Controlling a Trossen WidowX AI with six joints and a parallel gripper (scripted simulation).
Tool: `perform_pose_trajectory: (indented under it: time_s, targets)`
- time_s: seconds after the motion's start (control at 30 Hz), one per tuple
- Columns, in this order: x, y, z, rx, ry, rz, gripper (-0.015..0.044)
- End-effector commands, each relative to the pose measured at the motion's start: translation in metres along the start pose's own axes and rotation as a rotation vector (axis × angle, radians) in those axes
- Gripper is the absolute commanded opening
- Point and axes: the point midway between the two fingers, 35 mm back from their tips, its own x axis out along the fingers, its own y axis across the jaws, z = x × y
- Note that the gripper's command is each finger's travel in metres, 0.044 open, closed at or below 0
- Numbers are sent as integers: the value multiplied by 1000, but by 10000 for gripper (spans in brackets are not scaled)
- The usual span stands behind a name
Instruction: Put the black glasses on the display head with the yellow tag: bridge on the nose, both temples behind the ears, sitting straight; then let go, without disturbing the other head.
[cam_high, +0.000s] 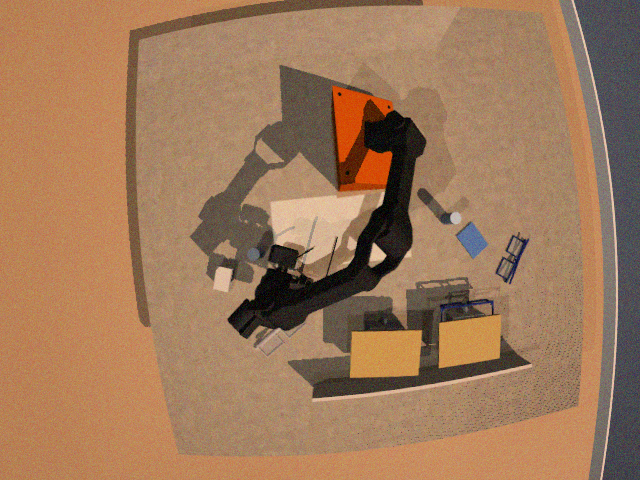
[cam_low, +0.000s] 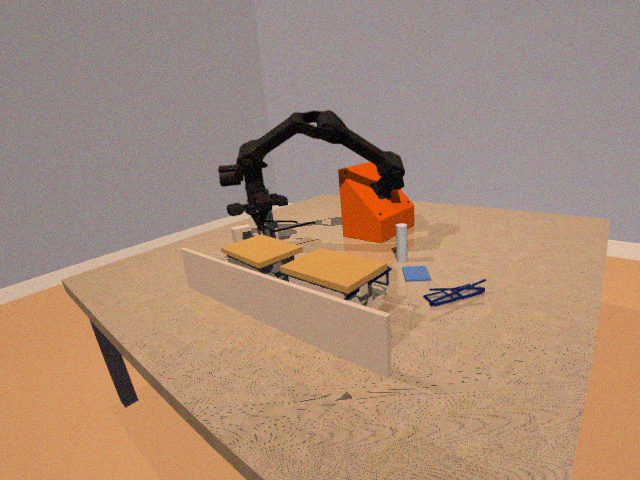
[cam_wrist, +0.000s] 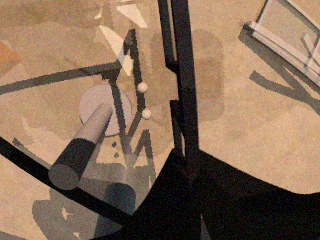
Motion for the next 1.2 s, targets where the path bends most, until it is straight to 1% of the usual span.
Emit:
perform_pose_trajectory:
  time_s: [0.0, 1.17]
  targets:
    - [1, -3, 4, 2, -5, -1, 0]
    - [1, -22, 36, 2, -8, 0, 0]
